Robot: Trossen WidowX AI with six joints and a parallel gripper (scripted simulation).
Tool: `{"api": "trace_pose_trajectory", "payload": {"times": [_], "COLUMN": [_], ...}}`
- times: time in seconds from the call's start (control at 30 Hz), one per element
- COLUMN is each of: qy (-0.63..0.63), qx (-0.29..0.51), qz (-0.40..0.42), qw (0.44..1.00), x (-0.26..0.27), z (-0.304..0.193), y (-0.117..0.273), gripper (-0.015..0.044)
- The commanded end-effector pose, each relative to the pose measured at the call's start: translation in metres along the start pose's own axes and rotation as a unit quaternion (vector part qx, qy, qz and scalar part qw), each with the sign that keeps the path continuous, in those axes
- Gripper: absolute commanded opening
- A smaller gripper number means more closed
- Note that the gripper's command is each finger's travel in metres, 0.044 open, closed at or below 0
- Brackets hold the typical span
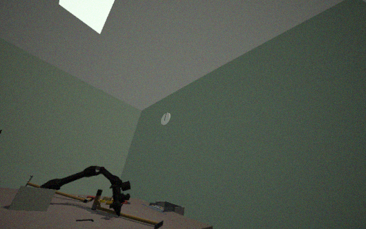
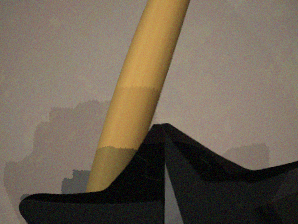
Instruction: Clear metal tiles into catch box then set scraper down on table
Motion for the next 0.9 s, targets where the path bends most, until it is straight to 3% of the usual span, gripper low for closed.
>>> {"api": "trace_pose_trajectory", "payload": {"times": [0.0, 0.43, 0.87], "qy": [0.002, 0.002, 0.000], "qx": [-0.002, -0.002, -0.001], "qz": [-0.001, 0.000, -0.001], "qw": [1.000, 1.000, 1.000], "x": [0.005, 0.015, 0.008], "z": [0.004, 0.010, 0.027], "y": [-0.002, -0.005, 0.029], "gripper": [0.0000, 0.0000, 0.0000]}}
Point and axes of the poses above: the point midway between the two fingers, 35 mm back from their tips, its own y axis back along the fingers, its own x axis across the jaws, z = x × y, the point moved 2 cm from there along y, back along the fingers, and after that the axes turned 10 degrees about y, right-handed, at the moved point
